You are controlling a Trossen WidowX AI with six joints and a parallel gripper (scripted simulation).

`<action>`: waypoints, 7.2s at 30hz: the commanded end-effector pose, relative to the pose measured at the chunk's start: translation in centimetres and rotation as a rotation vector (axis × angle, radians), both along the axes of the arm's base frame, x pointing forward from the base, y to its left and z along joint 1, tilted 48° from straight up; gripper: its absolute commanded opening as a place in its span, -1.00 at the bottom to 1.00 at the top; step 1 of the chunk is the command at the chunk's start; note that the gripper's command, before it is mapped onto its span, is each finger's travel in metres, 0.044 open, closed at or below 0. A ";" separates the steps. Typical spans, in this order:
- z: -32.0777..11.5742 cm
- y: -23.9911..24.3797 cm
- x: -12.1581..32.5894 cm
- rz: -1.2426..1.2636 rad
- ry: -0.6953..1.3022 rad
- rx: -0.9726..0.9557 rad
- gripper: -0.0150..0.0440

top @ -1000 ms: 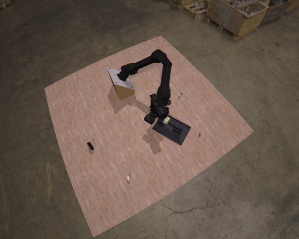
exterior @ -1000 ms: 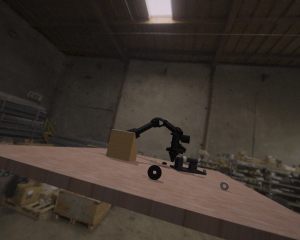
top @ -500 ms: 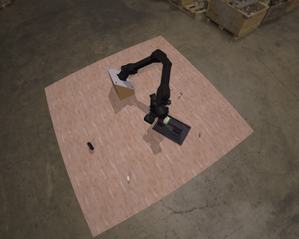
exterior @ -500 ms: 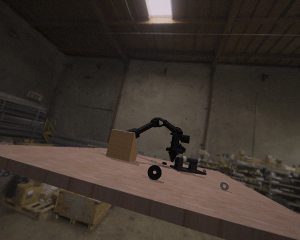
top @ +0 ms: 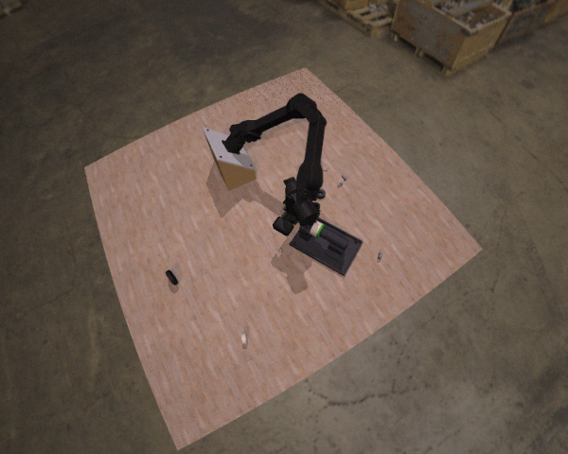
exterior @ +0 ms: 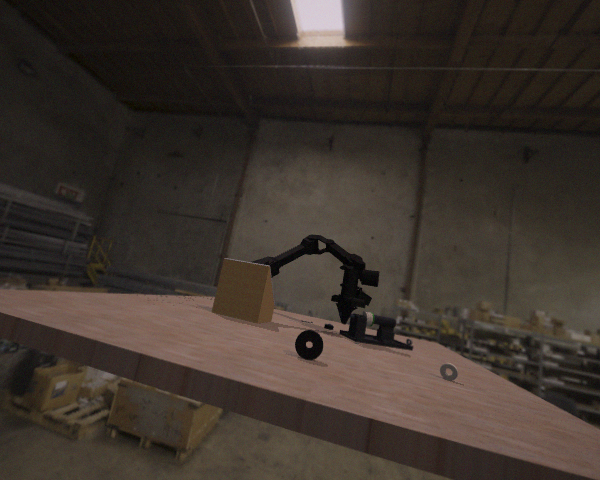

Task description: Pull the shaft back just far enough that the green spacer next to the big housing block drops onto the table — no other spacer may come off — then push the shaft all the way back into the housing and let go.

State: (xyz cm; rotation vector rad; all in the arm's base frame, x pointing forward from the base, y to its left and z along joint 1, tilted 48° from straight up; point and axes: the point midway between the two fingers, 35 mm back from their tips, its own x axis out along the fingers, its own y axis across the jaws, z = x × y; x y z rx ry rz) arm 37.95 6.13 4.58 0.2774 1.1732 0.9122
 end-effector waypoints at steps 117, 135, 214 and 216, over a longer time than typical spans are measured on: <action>-0.1 -0.1 -0.3 0.004 -0.005 -0.001 -0.49; 0.1 0.1 0.1 0.004 -0.006 -0.001 -0.49; 0.6 0.4 1.4 0.008 0.000 -0.006 0.22; 0.6 0.4 1.4 0.008 0.000 -0.006 0.40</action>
